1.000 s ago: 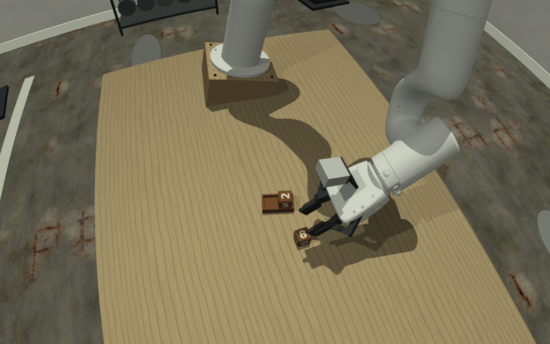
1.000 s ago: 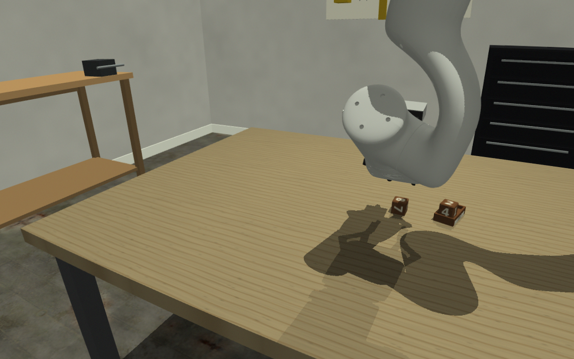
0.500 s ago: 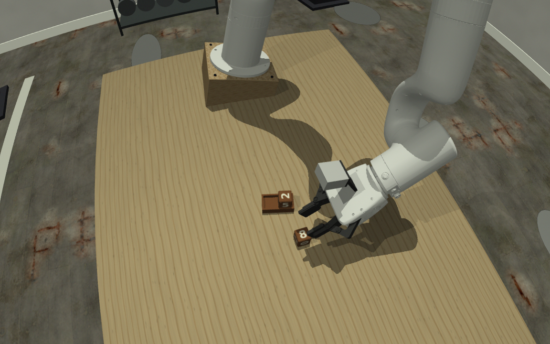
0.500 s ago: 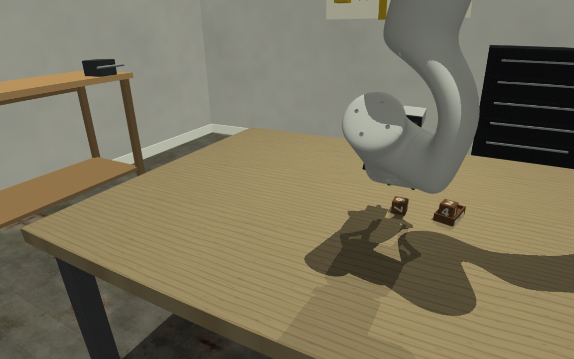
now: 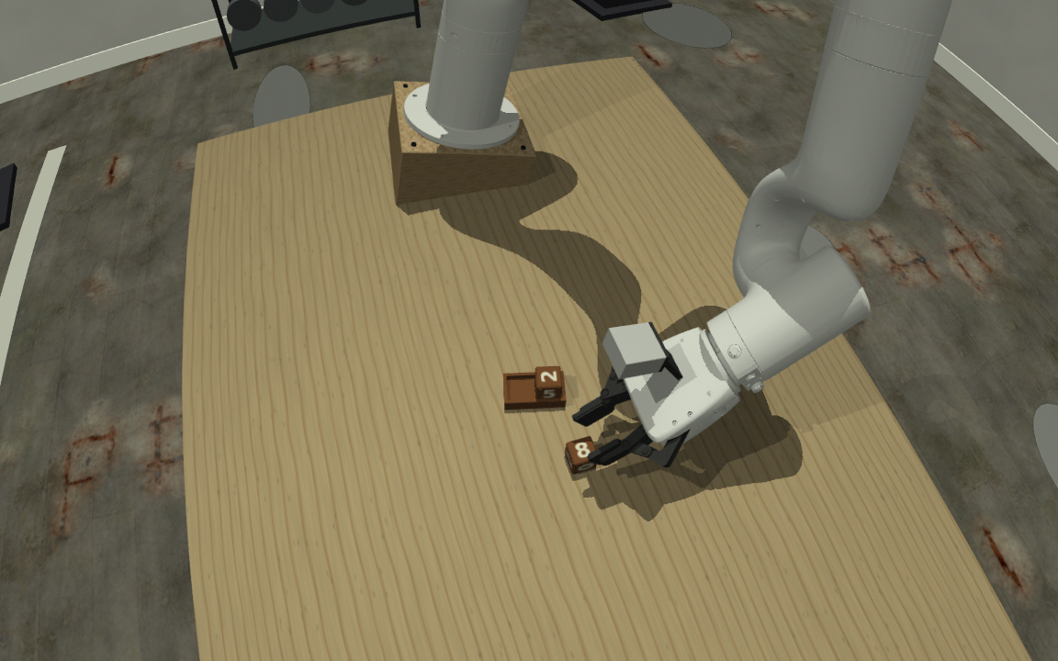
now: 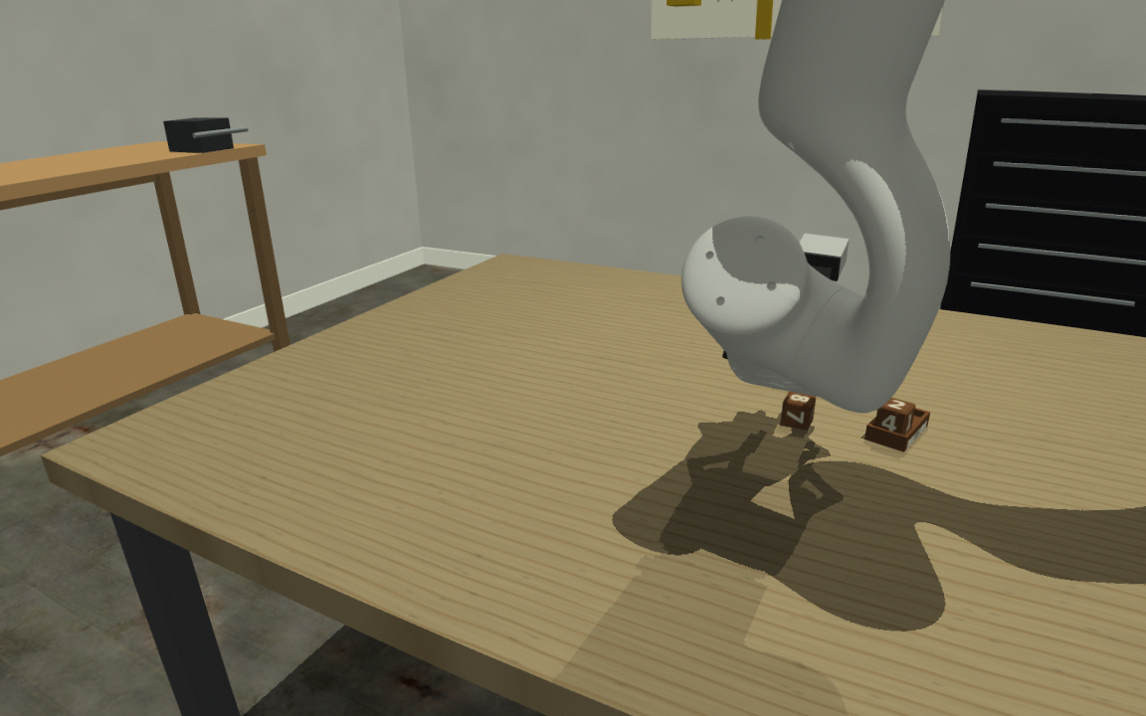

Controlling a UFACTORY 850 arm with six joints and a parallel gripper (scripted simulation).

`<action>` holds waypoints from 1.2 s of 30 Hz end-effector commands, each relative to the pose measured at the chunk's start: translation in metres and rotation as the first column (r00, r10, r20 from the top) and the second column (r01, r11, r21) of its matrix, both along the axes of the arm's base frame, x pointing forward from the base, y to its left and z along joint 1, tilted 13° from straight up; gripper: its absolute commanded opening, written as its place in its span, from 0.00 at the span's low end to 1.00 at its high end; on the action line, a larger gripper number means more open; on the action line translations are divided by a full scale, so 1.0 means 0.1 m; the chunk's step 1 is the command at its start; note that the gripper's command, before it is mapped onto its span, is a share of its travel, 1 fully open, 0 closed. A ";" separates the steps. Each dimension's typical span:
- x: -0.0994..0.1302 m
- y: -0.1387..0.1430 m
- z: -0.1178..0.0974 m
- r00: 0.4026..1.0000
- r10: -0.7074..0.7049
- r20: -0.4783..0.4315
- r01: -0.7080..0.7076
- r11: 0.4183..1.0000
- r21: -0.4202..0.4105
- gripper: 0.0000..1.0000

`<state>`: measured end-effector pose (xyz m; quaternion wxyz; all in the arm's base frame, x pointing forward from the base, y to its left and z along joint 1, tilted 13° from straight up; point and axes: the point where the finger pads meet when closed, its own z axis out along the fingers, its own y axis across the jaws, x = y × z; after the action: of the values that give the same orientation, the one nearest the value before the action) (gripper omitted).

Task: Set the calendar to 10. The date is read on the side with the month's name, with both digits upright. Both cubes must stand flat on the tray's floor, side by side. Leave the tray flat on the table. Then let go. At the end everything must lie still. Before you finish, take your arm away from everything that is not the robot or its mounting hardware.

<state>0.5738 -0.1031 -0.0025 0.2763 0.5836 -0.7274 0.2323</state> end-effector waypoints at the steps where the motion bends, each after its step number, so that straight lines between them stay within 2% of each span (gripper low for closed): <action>1: 0.01 0.02 -0.08 1.000 0.000 0.002 0.000 1.000 0.000 0.47; 20: 0.03 0.07 -0.32 1.000 0.000 0.002 0.000 1.000 0.000 0.47; 36: 0.03 0.08 -0.36 1.000 0.000 0.002 0.000 1.000 0.000 0.47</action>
<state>0.5762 -0.0952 -0.0389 0.2763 0.5835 -0.7274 0.2324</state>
